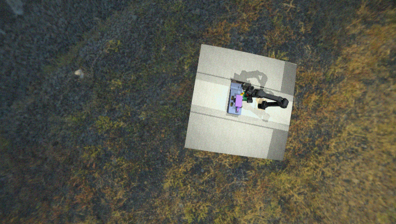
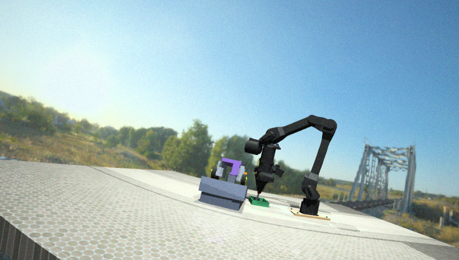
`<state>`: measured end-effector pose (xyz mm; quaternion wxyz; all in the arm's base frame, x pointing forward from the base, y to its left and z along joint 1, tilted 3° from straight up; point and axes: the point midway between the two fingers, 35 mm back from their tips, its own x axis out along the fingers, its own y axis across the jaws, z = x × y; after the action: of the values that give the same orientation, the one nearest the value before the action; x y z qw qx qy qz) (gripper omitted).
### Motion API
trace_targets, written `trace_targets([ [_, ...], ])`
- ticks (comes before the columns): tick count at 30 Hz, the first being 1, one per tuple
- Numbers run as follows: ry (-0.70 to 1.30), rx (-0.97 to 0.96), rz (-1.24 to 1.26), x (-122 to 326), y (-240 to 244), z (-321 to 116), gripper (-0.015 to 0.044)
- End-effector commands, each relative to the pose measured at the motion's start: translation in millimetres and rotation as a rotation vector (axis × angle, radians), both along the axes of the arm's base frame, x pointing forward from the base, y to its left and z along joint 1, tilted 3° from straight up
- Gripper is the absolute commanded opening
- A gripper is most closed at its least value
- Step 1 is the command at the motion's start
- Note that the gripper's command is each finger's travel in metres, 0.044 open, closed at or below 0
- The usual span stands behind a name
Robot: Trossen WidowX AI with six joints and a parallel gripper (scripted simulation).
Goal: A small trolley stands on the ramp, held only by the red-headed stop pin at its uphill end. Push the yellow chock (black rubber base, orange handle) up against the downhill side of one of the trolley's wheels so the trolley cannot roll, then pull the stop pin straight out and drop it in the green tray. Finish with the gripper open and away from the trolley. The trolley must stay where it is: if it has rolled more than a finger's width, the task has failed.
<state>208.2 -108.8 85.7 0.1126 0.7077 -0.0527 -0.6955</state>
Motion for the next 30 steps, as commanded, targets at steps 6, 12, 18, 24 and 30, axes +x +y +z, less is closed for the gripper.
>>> trace_targets([
  [6, 0.004, -0.004, -0.004, -1, 5, -4, 0.019],
  [12, 0.004, -0.004, -0.004, -1, 8, -6, 0.019],
  [18, 0.004, -0.004, -0.004, -1, 11, -8, 0.019],
  [24, 0.004, -0.003, -0.004, -1, 14, -10, 0.019],
  [30, 0.004, -0.003, -0.004, 0, 17, -12, 0.019],
])
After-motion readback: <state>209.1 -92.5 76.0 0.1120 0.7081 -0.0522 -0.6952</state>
